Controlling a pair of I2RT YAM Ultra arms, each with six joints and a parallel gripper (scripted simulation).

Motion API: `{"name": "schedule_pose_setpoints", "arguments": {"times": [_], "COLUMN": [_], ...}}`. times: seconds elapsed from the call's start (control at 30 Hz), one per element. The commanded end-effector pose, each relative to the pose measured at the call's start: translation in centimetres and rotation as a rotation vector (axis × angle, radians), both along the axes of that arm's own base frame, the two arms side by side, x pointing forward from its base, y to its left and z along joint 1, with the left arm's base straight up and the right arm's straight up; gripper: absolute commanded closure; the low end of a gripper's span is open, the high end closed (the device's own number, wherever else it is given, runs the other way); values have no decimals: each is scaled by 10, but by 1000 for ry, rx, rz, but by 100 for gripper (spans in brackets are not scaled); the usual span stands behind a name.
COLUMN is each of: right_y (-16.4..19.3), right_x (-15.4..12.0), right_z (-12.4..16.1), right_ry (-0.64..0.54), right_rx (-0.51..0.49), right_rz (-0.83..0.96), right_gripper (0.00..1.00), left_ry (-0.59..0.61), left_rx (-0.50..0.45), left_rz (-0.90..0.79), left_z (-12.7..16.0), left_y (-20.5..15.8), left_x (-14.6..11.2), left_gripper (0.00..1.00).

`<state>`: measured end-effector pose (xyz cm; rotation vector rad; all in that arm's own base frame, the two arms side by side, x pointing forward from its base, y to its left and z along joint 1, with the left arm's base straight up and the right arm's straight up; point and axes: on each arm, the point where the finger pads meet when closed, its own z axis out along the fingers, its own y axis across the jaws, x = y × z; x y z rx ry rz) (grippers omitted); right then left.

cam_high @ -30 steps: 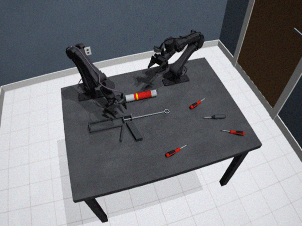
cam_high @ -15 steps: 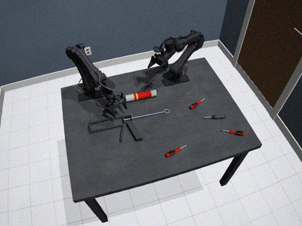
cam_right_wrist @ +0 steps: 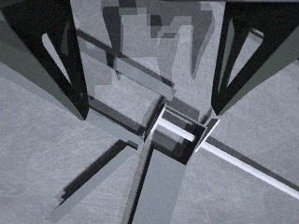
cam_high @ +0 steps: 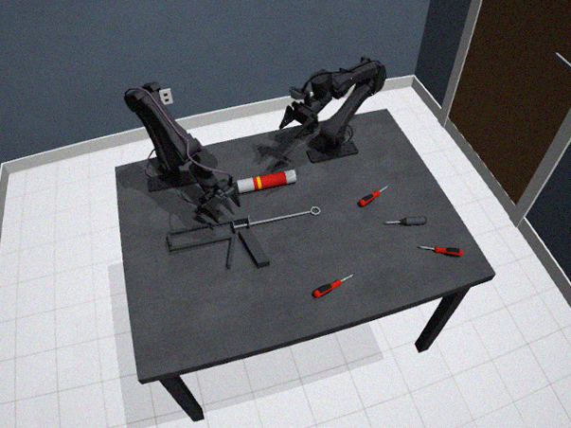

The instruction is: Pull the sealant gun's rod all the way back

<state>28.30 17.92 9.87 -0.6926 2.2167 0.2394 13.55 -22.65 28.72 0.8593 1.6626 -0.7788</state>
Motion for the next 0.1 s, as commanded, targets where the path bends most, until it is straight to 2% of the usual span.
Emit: {"name": "schedule_pose_setpoints", "arguments": {"times": [0.0,0.07], "right_y": [5,5], "right_x": [3,3], "right_z": [14,14], "right_ry": [-43,-43], "right_rx": [30,30], "right_rz": [16,16], "right_gripper": [0,0], "left_ry": [-27,-27], "left_rx": [-35,-35], "left_rz": [2,2], "left_z": [12,12], "left_y": [0,0], "left_x": [0,0], "left_gripper": [34,34]}}
